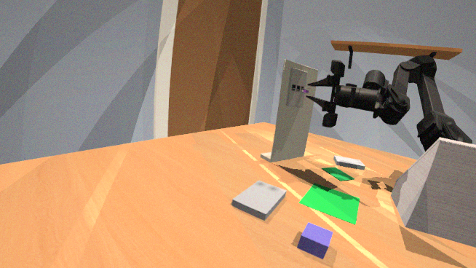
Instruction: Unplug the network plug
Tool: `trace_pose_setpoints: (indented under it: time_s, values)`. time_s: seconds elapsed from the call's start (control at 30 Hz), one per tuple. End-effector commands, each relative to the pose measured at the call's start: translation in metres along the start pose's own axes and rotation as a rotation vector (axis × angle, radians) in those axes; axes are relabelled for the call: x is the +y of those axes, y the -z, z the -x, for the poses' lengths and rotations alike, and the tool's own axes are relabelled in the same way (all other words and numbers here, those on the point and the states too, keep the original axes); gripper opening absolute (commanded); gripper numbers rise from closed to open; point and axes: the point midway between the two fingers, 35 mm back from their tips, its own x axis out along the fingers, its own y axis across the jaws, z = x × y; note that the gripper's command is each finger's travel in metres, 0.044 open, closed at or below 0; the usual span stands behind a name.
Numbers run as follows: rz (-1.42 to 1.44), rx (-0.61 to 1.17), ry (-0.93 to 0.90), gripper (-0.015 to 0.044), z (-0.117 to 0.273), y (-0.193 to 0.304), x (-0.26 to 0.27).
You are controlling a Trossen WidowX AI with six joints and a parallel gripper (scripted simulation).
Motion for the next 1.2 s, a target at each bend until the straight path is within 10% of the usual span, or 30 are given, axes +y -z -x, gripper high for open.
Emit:
trace_pose_setpoints:
  time_s: [0.0, 0.6, 1.17]
  values:
    - [-0.008, -0.005, 0.000, 0.0156, -0.0079, -0.0023, -0.0010]
    - [-0.010, -0.008, -0.001, 0.0004, -0.0117, -0.0036, -0.0013]
    - [-0.010, -0.008, -0.001, 0.0000, -0.0029, -0.0017, -0.0014]
